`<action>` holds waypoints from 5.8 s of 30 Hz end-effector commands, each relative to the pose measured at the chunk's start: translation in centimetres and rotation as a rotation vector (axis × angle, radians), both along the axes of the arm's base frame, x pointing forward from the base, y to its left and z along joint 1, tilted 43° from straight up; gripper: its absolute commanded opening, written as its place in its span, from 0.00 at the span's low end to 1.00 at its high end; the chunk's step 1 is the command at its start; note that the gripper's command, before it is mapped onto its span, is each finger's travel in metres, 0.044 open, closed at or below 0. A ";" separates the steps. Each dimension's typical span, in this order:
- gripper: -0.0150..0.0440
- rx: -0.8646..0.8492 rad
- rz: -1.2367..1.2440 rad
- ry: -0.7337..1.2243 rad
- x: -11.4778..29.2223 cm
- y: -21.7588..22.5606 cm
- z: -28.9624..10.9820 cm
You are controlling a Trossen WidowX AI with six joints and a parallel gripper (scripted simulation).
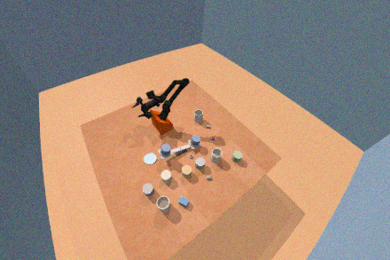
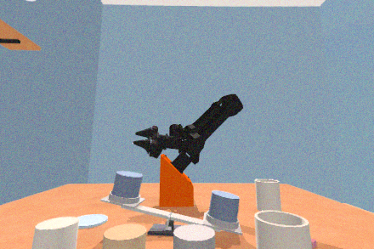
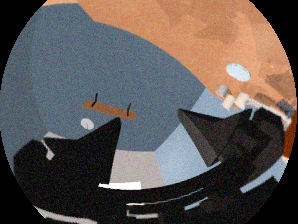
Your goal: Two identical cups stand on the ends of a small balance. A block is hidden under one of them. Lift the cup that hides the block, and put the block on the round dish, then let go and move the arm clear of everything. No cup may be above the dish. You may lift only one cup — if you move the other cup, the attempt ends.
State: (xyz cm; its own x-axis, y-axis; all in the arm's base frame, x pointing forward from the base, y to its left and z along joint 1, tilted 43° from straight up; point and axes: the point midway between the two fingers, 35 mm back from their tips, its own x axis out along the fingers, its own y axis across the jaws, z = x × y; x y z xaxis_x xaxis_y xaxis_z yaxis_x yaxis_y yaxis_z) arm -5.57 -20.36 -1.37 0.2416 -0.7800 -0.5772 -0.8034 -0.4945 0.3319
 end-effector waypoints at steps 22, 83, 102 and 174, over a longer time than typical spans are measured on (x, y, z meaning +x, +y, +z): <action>1.00 -0.124 0.632 0.297 6.2 -1.3 1.1; 1.00 -1.304 2.232 0.724 22.5 8.6 9.0; 1.00 -1.810 2.446 0.657 24.1 13.5 11.8; 1.00 -3.959 1.900 -0.600 36.5 31.7 10.9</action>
